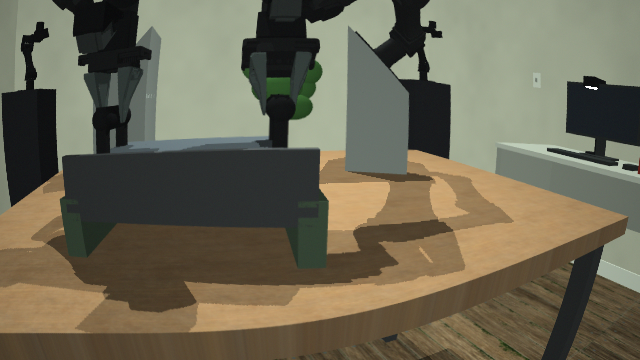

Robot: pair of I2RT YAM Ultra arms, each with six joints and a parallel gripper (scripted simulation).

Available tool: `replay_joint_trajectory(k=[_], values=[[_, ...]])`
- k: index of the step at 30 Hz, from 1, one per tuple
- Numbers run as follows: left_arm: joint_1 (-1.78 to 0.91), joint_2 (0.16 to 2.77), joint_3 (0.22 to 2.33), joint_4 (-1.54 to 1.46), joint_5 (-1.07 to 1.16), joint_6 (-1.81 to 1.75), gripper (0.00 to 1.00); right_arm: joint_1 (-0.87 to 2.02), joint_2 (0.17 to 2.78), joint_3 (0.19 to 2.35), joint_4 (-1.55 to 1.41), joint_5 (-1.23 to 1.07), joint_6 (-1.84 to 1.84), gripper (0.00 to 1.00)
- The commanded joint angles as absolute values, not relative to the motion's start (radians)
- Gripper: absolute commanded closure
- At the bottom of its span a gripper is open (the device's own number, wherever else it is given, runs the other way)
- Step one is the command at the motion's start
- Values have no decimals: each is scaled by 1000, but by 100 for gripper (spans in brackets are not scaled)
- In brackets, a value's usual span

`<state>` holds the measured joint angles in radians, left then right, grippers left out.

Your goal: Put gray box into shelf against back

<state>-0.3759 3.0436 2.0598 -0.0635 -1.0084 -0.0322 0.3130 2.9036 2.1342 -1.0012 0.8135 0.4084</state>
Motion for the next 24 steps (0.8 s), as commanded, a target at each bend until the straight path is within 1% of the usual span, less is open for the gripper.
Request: replay_joint_trajectory(k=[1, 11, 24], values=[[-429, 3044, 2133, -73, -1031, -8, 86, 375, 2896, 2222, -1024, 814, 402, 86], [-419, 3049, 2209, -104, -1021, 1, 86, 371, 2913, 2328, -1072, 803, 405, 86], [-419, 3018, 2213, -73, -1030, -4, 86, 371, 2882, 2321, -1036, 801, 407, 86]])
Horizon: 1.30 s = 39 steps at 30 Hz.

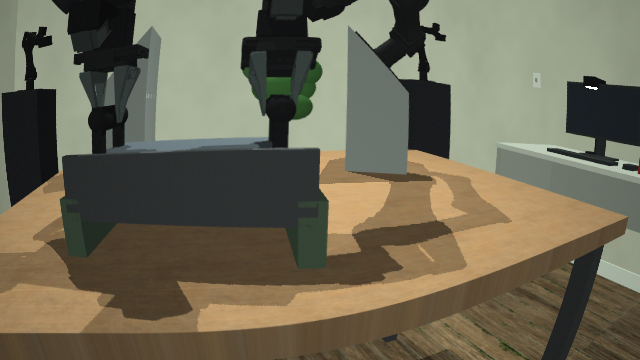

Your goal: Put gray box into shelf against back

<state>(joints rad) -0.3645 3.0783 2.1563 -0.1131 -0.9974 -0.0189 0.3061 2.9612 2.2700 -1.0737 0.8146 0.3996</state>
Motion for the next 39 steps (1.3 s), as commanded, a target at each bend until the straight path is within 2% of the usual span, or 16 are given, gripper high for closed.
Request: replay_joint_trajectory(k=[1, 18, 19, 24, 35, 36, 39], values=[[-419, 3018, 2212, -71, -1030, -4, 86, 371, 2880, 2318, -1027, 802, 402, 86], [-413, 3021, 2188, -24, -1032, 16, 86, 362, 2874, 2266, -979, 805, 380, 86], [-413, 3022, 2189, -28, -1032, 15, 0, 361, 2873, 2266, -983, 805, 381, 0], [-409, 3086, 2195, -26, -1030, 30, 0, 359, 2903, 2288, -986, 814, 378, 0], [-412, 3054, 2203, -33, -1028, 34, 0, 362, 2907, 2295, -995, 815, 376, 0], [-421, 3028, 2126, -67, -1045, -4, 0, 371, 2880, 2300, -1056, 806, 410, 0], [-435, 3009, 2099, -69, -1051, -26, 0, 385, 2876, 2314, -1094, 805, 430, 0]])
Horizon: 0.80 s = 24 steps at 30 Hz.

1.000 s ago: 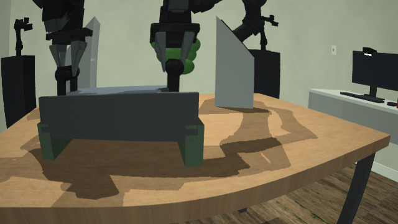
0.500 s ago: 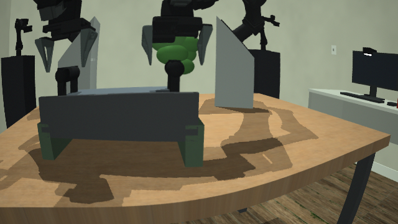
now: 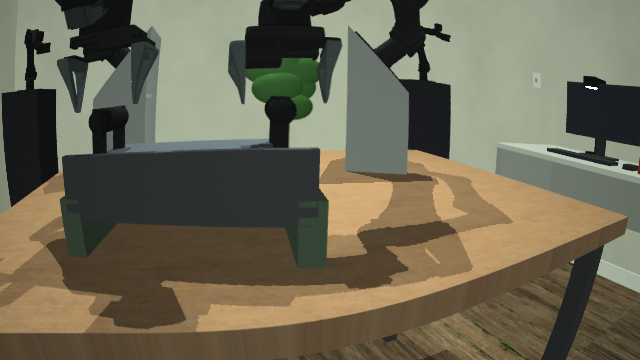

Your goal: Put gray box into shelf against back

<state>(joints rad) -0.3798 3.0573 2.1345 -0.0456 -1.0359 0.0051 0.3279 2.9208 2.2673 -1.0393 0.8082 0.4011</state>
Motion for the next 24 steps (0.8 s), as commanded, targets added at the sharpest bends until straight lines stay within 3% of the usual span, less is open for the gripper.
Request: replay_joint_trajectory(k=[1, 24], values=[[-440, 3000, 2086, -70, -1053, -33, 0, 391, 2920, 2323, -1131, 804, 440, 0], [-509, 2902, 1969, -107, -1075, -130, 0, 448, 2860, 2420, -1239, 805, 507, 0]])
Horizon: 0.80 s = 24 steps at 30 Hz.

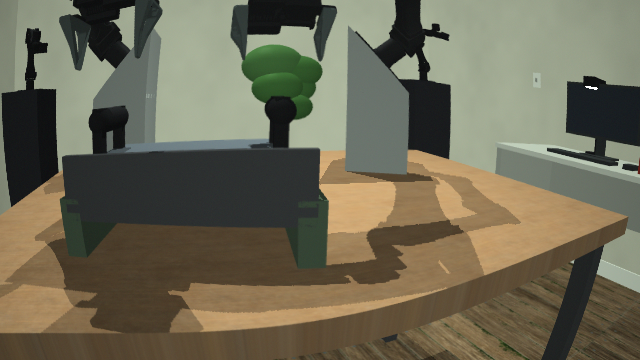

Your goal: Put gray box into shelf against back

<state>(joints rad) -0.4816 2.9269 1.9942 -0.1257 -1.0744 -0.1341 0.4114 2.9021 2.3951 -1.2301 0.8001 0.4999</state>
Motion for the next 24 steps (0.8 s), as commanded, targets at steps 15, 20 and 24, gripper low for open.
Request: replay_joint_trajectory(k=[15, 20, 24], values=[[-507, 2910, 2026, -136, -1074, -131, 0, 442, 2886, 2392, -1227, 806, 500, 0], [-507, 2912, 2027, -137, -1073, -128, 0, 446, 2868, 2404, -1232, 806, 496, 0], [-507, 2913, 2027, -137, -1073, -128, 0, 446, 2872, 2406, -1232, 806, 497, 0]])
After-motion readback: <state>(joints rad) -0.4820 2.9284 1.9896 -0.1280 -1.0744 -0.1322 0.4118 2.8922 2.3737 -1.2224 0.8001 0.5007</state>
